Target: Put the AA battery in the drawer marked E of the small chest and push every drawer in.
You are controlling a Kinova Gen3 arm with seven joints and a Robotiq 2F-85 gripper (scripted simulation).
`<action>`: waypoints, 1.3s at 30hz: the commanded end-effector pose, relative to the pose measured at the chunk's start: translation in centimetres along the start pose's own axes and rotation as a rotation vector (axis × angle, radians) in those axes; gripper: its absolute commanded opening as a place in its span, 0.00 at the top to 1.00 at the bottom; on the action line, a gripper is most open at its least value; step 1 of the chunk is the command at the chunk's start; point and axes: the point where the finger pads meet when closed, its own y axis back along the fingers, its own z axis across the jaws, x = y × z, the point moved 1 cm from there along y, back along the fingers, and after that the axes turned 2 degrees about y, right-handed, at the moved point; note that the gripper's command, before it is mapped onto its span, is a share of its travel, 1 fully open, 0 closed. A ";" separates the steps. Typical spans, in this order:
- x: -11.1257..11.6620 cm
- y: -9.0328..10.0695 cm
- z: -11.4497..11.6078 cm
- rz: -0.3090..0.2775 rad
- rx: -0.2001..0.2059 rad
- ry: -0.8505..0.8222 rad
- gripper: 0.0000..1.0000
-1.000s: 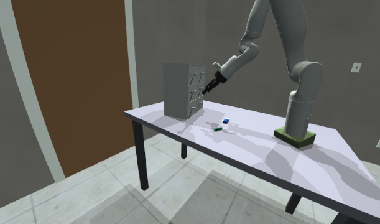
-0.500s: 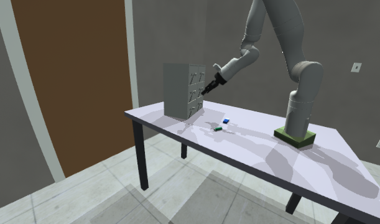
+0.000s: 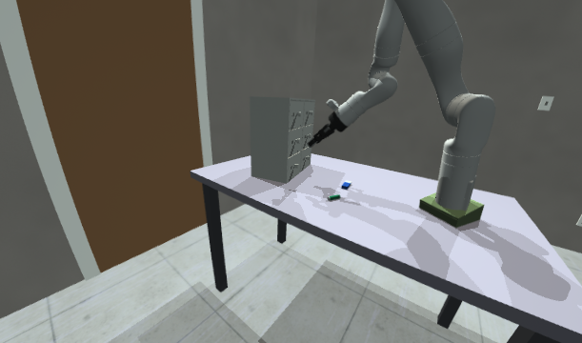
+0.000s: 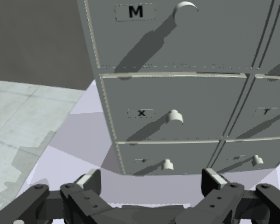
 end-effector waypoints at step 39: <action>-0.2 -0.2 0.2 0.011 -0.005 0.000 0.00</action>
